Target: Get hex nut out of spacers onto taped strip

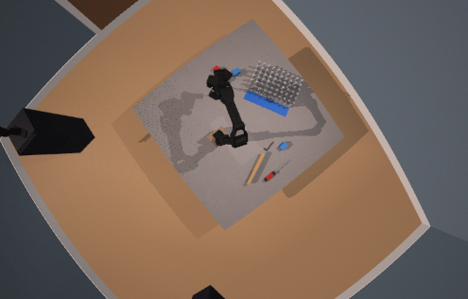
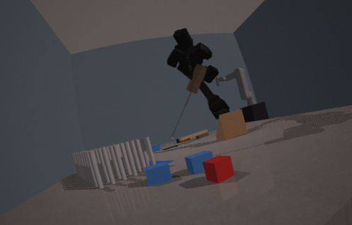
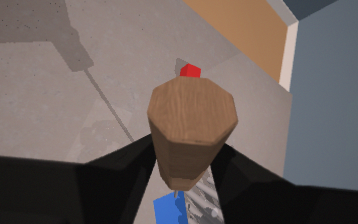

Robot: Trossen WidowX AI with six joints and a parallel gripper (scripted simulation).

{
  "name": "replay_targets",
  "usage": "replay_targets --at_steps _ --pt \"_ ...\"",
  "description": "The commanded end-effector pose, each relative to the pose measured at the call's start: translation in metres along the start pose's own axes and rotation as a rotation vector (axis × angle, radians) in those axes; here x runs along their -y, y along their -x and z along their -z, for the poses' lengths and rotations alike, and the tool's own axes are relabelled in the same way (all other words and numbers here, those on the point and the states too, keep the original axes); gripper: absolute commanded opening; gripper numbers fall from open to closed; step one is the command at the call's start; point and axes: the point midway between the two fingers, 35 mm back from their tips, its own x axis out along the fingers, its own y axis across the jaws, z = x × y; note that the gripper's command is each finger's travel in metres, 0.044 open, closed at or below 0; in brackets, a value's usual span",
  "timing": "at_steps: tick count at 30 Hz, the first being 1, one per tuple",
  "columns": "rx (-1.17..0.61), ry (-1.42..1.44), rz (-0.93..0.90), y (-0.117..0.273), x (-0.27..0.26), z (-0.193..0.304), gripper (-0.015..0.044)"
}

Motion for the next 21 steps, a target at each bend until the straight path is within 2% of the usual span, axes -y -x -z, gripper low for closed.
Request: replay_targets --at_steps 1,21 --pt "-0.003 -0.135 0.014 0.006 0.005 0.010 0.0000" --pt "-0.016 -0.827 0.056 0.027 0.018 0.062 0.0000"
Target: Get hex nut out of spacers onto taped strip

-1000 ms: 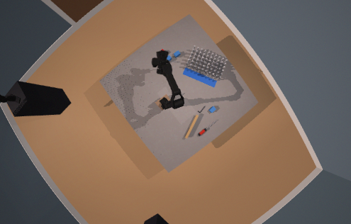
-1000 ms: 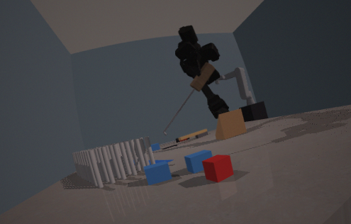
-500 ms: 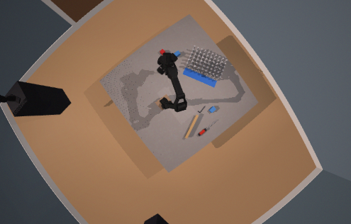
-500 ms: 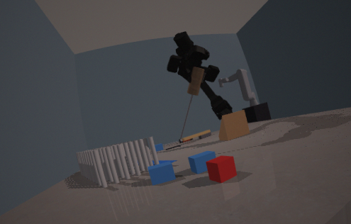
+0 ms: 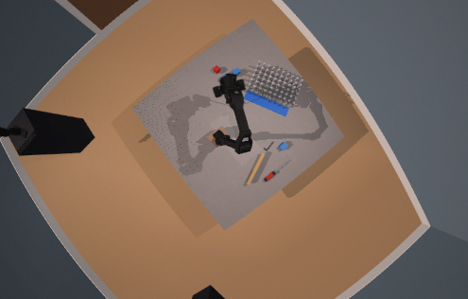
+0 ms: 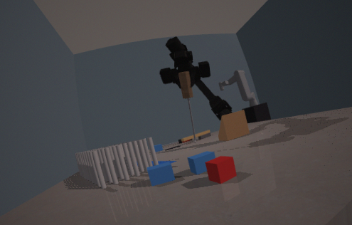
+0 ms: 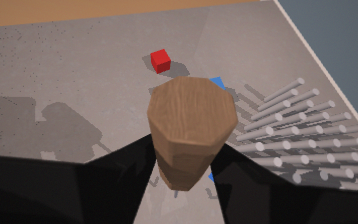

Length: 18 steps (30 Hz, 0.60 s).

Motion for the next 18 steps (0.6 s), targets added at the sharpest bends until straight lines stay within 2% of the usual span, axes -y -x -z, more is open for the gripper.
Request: replay_targets --at_steps 1,18 --pt "0.004 -0.135 0.014 0.005 0.009 0.006 0.0000" --pt "0.009 -0.717 0.054 0.020 0.042 0.037 0.0000"
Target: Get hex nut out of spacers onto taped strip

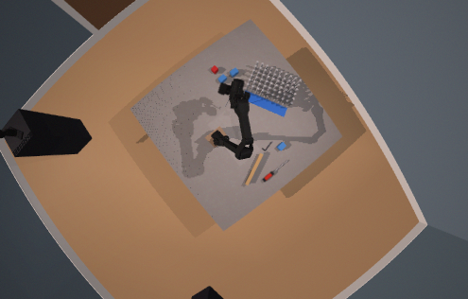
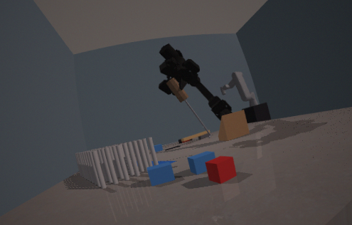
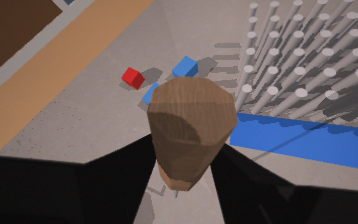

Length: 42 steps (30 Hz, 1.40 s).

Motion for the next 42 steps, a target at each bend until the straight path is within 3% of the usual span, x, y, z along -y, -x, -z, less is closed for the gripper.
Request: replay_targets --at_steps 1,42 --pt "0.009 -0.135 0.010 0.005 0.010 0.001 0.0000" --pt "0.099 -1.545 0.089 0.035 0.109 0.041 0.0000"
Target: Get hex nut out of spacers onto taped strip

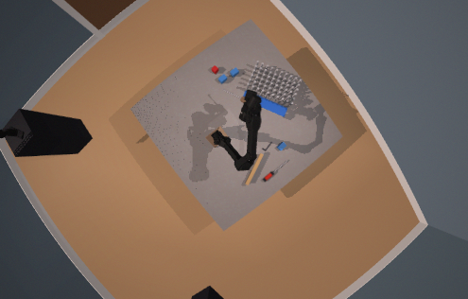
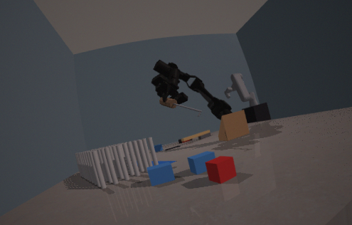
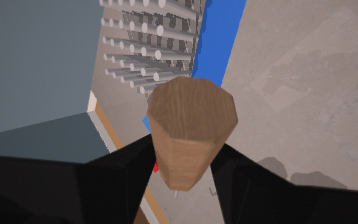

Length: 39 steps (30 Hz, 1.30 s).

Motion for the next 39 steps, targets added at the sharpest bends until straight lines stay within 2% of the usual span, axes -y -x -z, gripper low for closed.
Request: replay_targets --at_steps 1,39 --pt "0.013 -0.134 -0.003 0.003 0.005 -0.008 0.0000" --pt "0.137 -1.429 -0.046 0.022 0.074 -0.070 0.0000"
